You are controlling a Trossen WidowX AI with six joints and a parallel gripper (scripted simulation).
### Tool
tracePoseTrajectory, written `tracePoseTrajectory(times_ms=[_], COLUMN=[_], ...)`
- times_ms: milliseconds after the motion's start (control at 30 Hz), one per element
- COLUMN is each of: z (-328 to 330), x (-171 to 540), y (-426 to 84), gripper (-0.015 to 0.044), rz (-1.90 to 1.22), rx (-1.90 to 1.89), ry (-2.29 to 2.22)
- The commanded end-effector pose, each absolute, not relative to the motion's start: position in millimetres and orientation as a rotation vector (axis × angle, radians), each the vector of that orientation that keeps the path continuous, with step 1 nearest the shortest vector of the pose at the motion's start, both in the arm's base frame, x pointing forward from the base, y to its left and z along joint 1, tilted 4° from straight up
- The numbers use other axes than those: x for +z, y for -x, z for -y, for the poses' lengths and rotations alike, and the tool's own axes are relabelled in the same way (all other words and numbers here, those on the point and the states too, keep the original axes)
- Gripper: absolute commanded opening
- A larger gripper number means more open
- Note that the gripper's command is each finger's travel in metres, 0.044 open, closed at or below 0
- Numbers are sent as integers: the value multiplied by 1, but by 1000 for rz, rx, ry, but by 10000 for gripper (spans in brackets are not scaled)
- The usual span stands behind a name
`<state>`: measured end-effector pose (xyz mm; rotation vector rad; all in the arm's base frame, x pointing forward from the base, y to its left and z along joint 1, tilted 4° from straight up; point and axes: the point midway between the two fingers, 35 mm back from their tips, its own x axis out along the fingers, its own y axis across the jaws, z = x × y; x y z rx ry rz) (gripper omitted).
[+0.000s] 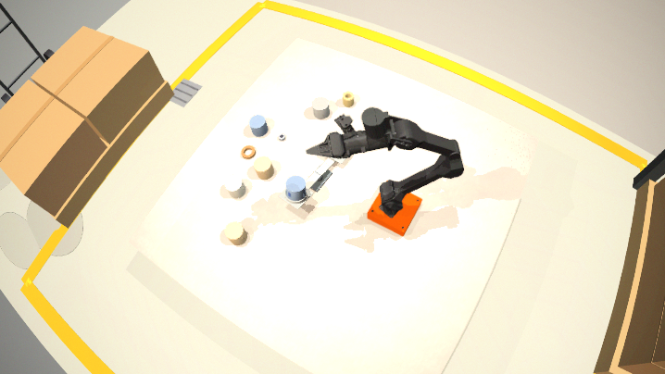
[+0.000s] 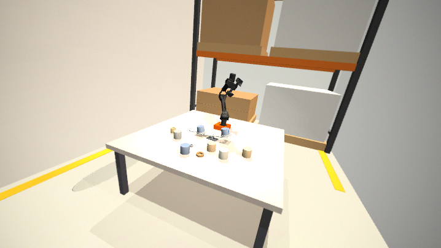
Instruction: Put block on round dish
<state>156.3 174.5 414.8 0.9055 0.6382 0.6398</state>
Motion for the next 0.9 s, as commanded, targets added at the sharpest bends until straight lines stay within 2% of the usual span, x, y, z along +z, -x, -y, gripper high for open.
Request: tracePoseTrajectory(times_ms=[0,433,867], z=[-164,-125,-73], x=[388,301,221], y=[-166,-189,-189], gripper=[440,440,440], rz=[-629,-672,-798], rx=[560,320,134], ry=[-794,-408,-4])
